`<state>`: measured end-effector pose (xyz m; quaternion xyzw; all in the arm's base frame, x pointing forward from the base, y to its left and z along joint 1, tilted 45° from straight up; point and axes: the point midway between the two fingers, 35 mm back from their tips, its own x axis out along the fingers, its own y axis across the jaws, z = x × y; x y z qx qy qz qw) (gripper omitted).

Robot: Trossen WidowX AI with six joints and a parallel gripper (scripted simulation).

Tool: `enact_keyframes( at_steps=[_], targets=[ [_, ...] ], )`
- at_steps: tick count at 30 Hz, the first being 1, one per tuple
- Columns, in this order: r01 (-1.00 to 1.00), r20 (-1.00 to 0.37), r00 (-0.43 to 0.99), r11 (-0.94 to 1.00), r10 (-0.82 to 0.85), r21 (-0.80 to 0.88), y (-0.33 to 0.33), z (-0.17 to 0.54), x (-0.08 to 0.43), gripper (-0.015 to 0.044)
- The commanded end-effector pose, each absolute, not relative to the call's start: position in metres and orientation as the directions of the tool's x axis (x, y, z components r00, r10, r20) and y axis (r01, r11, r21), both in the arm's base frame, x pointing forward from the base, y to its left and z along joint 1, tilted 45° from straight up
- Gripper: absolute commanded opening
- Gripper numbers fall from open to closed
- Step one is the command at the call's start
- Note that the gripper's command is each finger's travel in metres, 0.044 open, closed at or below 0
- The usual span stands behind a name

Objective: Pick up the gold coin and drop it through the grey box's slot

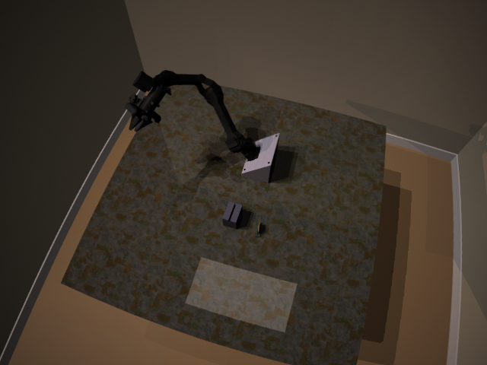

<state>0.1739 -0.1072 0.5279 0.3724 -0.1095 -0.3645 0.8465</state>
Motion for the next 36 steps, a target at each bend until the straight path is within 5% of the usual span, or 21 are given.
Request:
enact_keyframes(
  at_steps=[1, 14, 26, 36],
  targets=[
    [0.623, -0.215, 0.735, 0.514, -0.643, 0.59, -0.095, 0.491, 0.232, 0.0161],
    [0.661, -0.49, 0.716, 0.708, -0.497, 0.248, -0.037, 0.39, 0.335, 0.0161],
    [0.475, -0.761, 0.444, 0.844, -0.474, -0.249, 0.048, 0.22, 0.396, 0.0161],
    [0.123, -0.8, 0.18, 0.82, -0.572, -0.559, 0.11, 0.074, 0.381, 0.0161]
  ],
)
